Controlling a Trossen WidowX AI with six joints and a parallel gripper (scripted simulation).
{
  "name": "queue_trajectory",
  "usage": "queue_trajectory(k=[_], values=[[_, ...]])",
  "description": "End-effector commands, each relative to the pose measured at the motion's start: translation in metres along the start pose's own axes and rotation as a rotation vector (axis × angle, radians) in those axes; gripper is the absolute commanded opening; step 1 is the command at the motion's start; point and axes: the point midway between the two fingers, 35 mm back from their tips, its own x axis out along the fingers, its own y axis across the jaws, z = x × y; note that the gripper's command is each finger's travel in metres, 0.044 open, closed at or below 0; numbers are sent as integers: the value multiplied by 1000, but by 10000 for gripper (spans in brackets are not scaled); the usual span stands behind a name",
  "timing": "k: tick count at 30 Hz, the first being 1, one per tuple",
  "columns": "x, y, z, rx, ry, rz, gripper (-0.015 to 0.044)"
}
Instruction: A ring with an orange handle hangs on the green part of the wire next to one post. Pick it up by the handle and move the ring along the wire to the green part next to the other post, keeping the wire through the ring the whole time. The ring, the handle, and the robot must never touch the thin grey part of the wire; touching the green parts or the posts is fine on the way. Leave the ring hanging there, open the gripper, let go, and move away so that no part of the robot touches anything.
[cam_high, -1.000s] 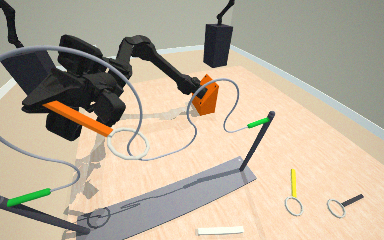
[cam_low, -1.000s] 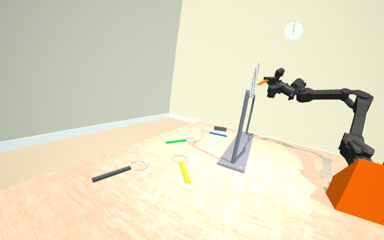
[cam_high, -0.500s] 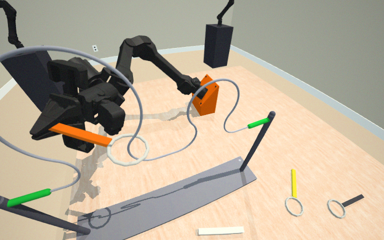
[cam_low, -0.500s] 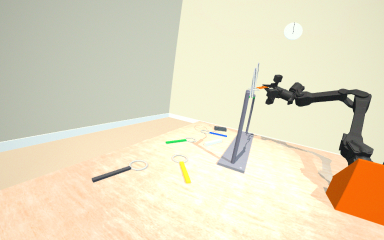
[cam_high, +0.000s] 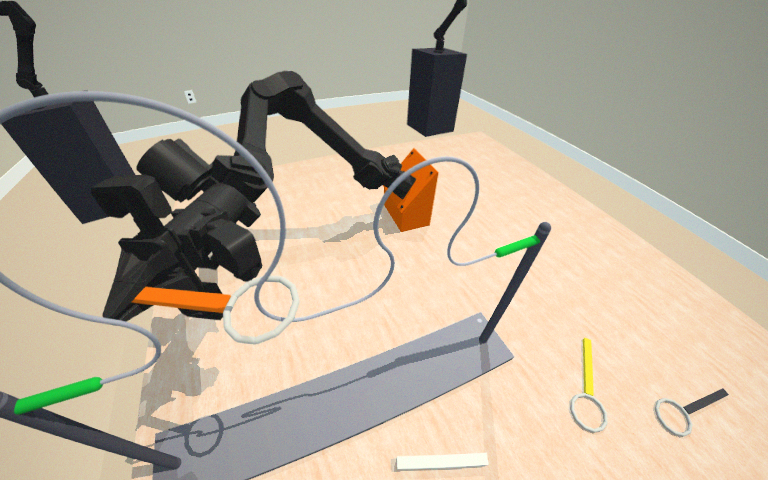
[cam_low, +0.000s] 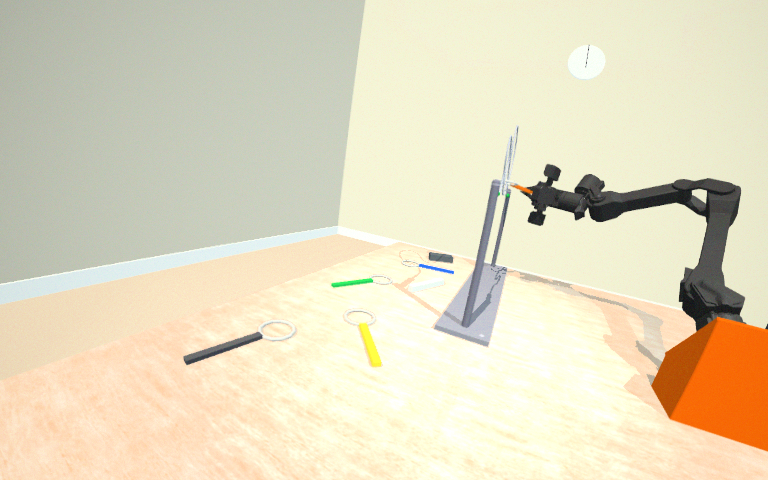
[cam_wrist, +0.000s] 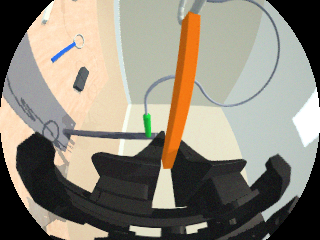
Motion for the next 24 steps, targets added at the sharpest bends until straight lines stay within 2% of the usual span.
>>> queue_trajectory(k=[1,24], values=[[-3,17,1,91,15,55,-150],[-30,97,31,585,81,342,-150]])
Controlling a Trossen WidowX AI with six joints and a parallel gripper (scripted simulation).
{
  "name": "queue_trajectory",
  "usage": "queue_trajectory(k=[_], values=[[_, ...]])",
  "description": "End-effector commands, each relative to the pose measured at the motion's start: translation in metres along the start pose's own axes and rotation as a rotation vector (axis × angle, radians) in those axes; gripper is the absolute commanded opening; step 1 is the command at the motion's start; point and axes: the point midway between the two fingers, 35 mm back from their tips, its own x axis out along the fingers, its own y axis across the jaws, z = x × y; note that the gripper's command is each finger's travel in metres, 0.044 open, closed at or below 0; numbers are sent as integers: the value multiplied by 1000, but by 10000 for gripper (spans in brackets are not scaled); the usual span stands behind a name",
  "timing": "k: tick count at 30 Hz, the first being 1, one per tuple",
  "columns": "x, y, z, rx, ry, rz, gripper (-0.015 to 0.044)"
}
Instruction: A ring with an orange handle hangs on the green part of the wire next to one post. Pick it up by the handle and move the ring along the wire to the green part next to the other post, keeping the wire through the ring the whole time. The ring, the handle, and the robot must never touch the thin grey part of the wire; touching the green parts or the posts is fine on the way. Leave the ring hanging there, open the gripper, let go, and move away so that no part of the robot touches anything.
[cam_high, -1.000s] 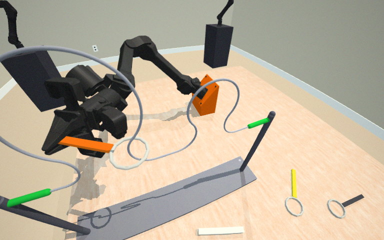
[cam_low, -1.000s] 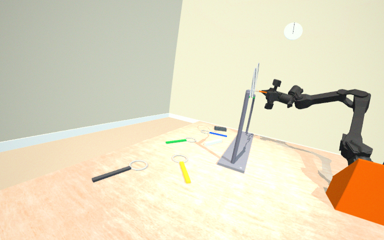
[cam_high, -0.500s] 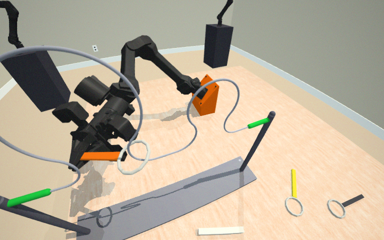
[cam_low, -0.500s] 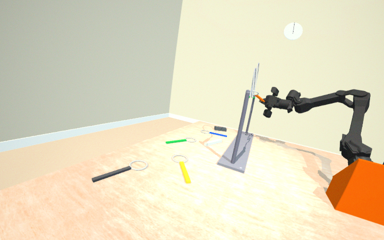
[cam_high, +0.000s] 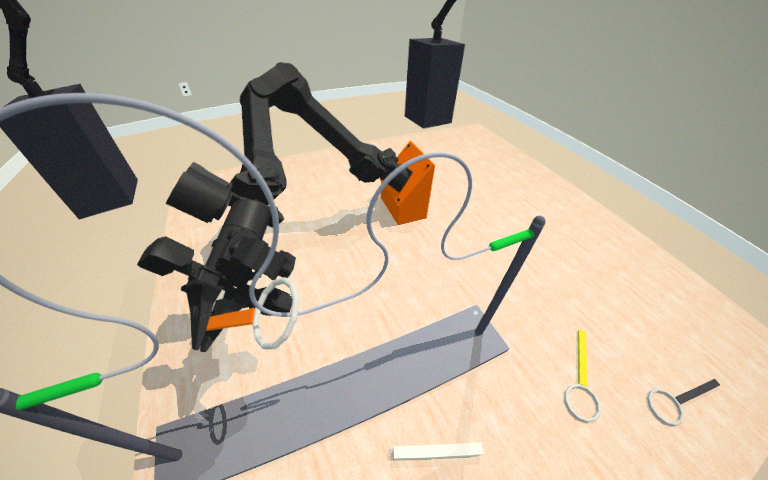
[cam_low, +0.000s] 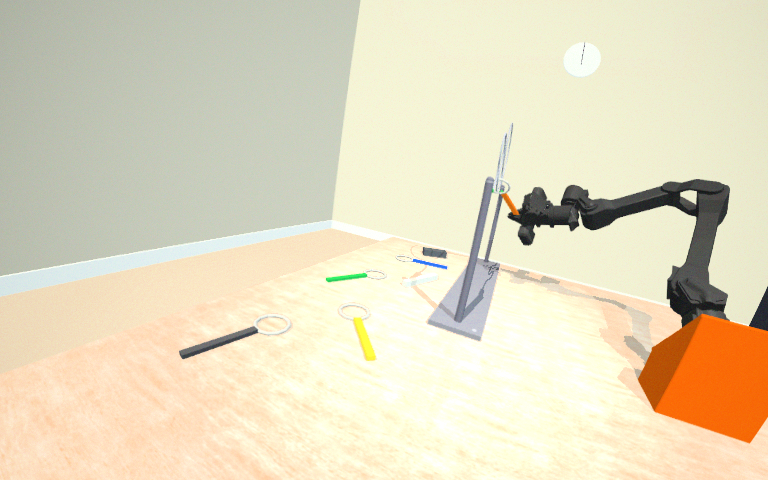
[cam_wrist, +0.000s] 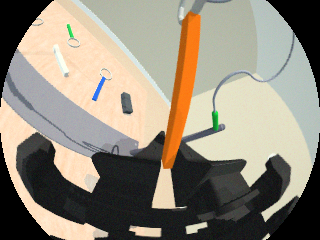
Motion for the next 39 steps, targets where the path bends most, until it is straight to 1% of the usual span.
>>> queue_trajectory(k=[1,21,39], values=[[-3,17,0,90,17,52,-150],[-24,85,22,491,69,285,-150],[-44,119,49,702,95,408,-150]])
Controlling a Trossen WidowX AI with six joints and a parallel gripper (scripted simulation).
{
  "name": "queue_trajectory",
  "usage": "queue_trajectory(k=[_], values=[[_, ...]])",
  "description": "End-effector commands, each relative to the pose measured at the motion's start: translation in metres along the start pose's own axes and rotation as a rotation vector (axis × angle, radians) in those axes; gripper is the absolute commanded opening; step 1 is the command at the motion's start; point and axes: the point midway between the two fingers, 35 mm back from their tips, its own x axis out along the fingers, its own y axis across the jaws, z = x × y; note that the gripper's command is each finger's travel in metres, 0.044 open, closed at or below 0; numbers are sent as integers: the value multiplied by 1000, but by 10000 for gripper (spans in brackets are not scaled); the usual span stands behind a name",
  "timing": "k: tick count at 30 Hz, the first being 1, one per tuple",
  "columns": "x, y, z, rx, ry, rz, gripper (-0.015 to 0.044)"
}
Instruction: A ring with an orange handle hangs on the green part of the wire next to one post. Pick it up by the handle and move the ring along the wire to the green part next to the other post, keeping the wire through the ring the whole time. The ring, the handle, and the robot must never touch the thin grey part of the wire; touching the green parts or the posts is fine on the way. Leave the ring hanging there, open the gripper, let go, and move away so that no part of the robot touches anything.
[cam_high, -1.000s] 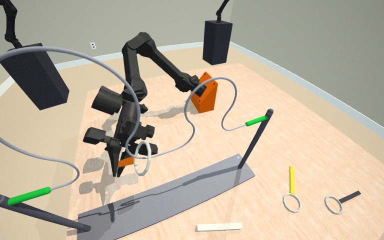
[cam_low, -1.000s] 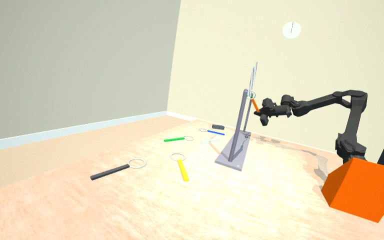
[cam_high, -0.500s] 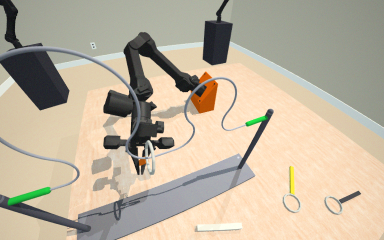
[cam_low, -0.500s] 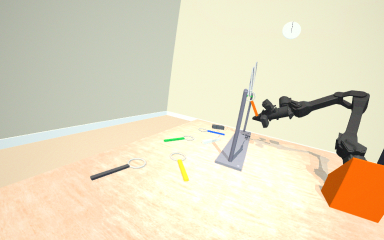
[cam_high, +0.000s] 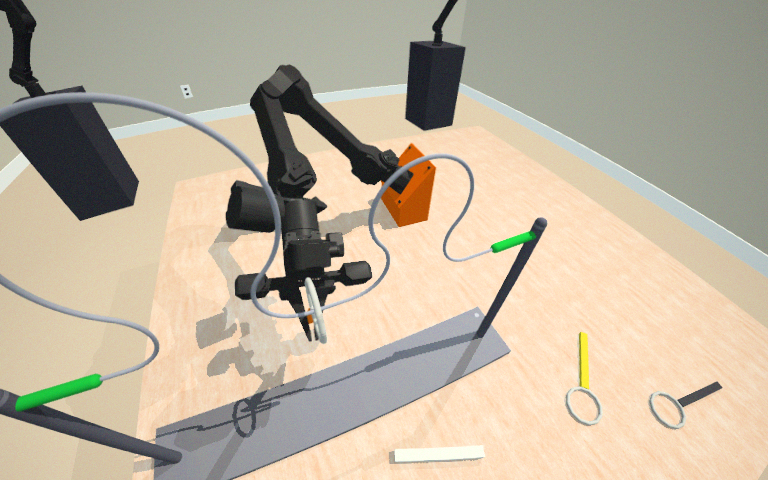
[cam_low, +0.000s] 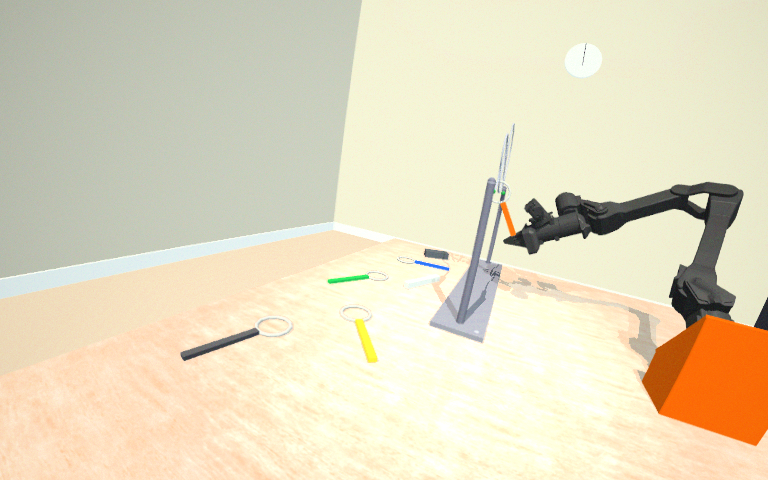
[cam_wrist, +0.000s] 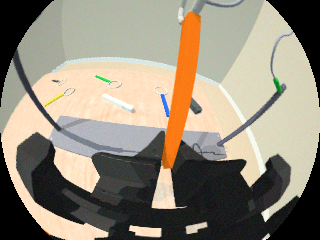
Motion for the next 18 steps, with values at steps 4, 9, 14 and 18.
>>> queue_trajectory(k=[4,9,14,18], values=[[-2,14,0,46,9,25,-150],[-3,21,0,61,10,34,-150],[-4,27,1,73,11,41,-150],[-5,33,1,84,12,48,-150]])
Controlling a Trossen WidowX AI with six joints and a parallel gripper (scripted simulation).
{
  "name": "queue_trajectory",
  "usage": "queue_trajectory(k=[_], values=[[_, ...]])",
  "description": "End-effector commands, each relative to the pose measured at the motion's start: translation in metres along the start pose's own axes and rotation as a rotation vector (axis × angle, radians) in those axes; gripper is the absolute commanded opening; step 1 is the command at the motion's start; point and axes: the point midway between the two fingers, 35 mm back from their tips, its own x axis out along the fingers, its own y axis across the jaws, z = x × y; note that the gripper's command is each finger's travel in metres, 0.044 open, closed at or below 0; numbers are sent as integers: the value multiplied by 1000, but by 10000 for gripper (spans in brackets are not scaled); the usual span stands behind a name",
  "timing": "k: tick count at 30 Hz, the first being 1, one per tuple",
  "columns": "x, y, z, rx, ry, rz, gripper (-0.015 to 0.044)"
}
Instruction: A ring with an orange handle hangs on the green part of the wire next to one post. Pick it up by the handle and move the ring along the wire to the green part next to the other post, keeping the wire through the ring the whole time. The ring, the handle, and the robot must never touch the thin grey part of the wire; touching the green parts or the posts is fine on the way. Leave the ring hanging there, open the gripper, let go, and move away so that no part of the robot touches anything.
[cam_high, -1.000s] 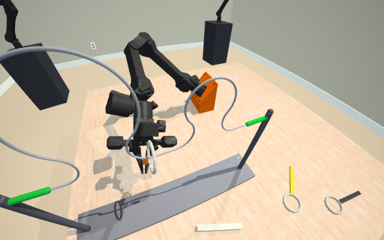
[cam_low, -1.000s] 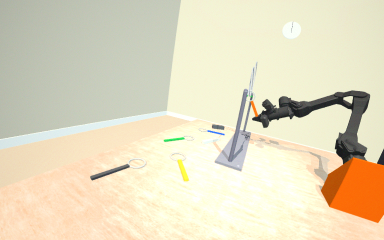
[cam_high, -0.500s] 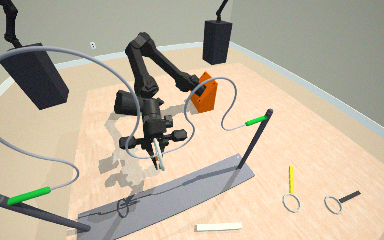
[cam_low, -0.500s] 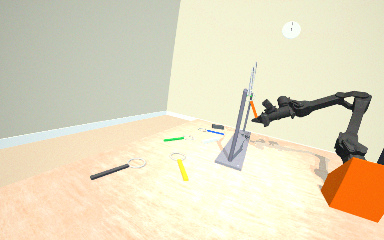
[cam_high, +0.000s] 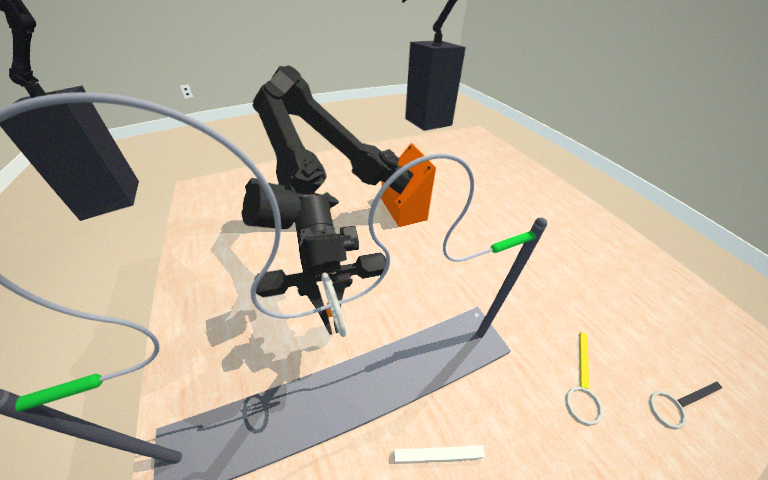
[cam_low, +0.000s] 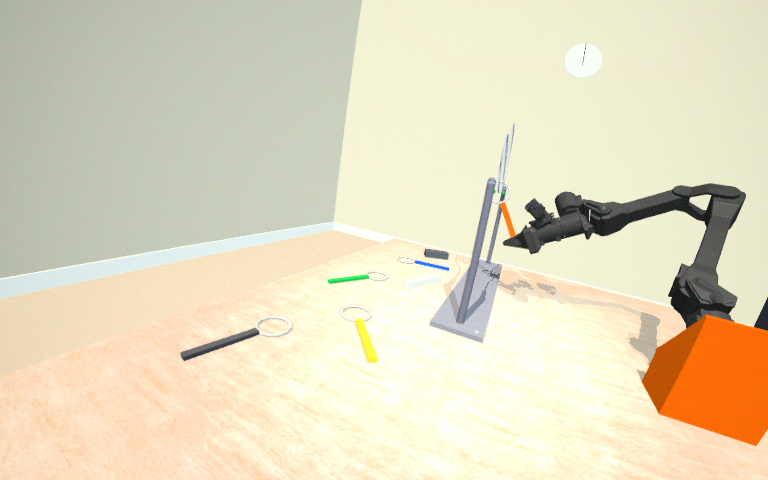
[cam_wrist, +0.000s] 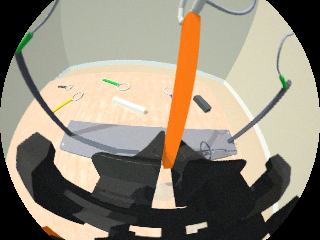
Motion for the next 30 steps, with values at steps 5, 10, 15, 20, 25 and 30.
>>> queue_trajectory(k=[5,10,15,20,25,30], values=[[-2,13,0,33,5,16,-150],[-3,22,0,67,8,36,-150],[-5,34,1,117,14,65,-150],[-7,47,2,179,22,101,-150],[-11,62,5,256,31,145,-150],[-16,78,11,349,42,199,-150]])
